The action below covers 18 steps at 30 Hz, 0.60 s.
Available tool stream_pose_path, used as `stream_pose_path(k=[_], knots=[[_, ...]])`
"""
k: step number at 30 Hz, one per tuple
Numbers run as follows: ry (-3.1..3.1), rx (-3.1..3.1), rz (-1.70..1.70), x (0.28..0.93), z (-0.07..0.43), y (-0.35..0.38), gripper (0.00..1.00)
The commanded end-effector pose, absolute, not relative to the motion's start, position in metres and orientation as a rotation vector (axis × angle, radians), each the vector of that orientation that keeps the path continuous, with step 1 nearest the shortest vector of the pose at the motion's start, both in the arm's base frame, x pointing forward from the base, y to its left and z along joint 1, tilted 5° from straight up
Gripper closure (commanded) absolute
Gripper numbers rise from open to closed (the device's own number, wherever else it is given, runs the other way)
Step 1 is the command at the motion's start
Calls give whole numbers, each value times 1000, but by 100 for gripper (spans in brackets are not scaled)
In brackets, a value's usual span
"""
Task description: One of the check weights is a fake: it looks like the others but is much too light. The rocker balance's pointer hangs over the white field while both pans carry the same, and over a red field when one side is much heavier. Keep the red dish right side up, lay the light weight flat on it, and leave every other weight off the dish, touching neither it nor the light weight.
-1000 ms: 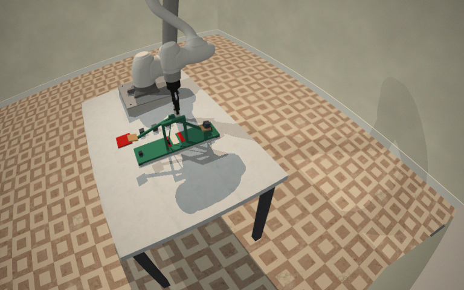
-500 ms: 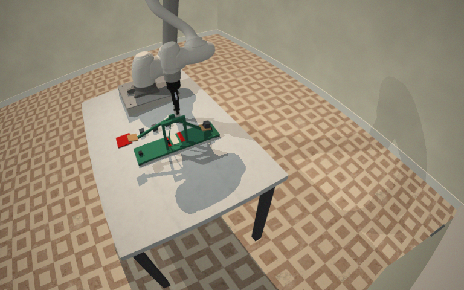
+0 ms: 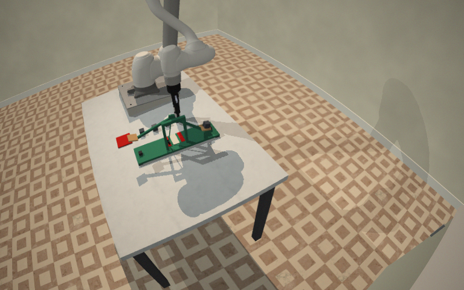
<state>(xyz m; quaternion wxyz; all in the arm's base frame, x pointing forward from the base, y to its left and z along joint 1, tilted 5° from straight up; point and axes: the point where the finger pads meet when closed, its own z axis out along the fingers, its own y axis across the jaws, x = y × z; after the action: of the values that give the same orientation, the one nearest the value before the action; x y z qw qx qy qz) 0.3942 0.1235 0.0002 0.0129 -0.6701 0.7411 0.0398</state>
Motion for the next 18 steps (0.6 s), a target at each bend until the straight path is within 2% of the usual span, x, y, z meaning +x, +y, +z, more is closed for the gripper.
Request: stream_pose_path(k=[1, 18], knots=[[2309, -2088, 124, 394, -7, 124, 65], [2309, -2088, 124, 394, -16, 125, 65]])
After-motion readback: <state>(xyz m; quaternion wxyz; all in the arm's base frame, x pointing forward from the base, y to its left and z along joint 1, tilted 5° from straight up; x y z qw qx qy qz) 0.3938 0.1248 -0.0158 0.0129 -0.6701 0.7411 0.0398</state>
